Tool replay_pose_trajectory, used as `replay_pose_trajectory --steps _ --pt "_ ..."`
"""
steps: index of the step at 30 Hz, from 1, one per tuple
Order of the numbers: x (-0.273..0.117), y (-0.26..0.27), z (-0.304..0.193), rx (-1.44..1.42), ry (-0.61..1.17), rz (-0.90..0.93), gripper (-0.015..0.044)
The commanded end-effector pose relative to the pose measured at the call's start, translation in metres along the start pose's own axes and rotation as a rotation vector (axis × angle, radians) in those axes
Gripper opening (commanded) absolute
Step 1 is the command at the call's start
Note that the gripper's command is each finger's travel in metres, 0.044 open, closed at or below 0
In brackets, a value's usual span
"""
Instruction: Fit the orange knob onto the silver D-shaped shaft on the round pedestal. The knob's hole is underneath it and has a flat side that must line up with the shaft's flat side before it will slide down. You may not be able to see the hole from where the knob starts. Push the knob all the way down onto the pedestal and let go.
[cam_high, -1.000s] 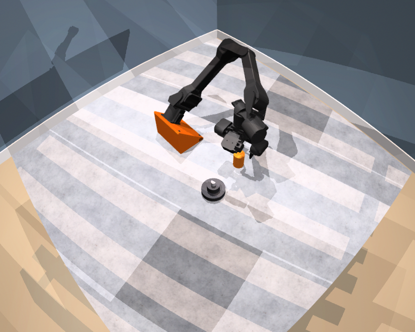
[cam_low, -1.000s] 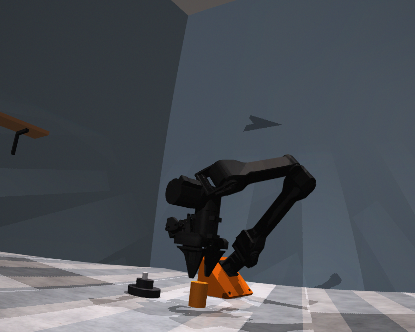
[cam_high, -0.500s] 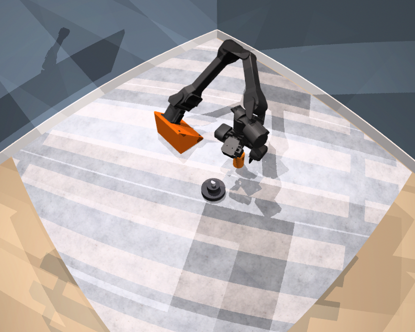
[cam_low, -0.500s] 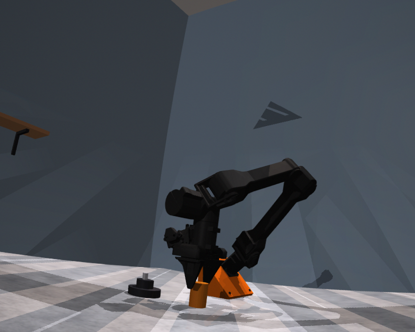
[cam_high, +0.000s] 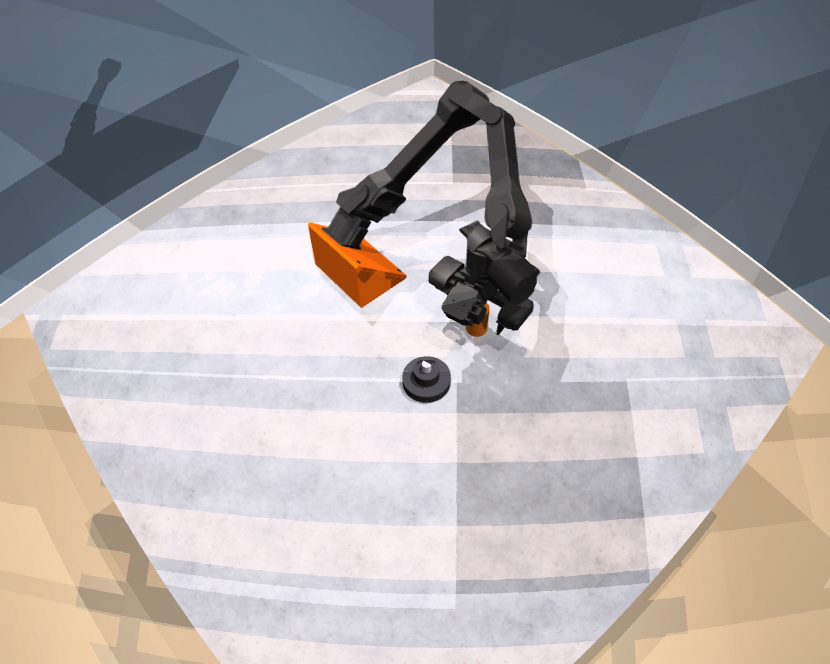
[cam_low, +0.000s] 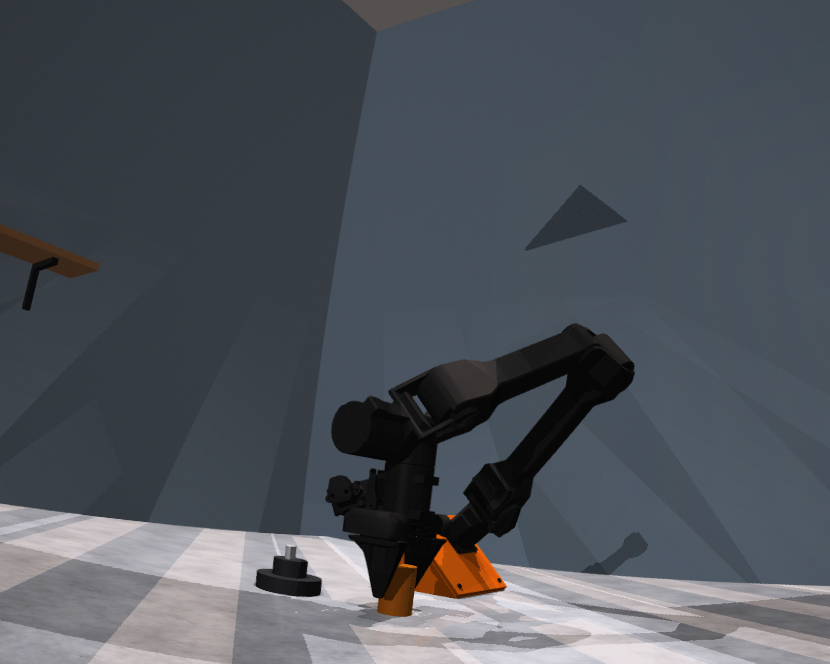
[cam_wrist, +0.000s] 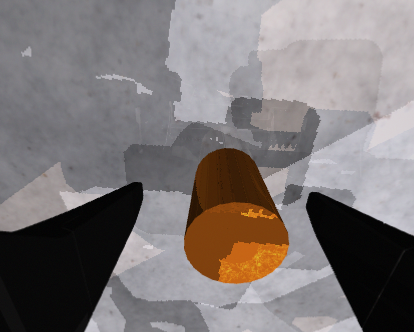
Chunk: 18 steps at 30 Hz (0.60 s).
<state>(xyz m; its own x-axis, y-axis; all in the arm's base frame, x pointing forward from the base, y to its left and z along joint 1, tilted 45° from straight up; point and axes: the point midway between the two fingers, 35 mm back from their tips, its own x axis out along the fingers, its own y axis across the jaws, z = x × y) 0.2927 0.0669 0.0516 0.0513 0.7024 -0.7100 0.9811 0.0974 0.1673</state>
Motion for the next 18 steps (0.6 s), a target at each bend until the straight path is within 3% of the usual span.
replay_pose_trajectory --steps 1,8,18 --pt "0.0071 -0.0019 -0.0011 0.006 0.007 -0.003 0.0440" --pt "0.0155 -0.0029 -0.0019 0.006 0.009 -0.003 0.0440" --pt "0.0155 -0.0029 -0.0019 0.006 0.009 -0.003 0.0177"
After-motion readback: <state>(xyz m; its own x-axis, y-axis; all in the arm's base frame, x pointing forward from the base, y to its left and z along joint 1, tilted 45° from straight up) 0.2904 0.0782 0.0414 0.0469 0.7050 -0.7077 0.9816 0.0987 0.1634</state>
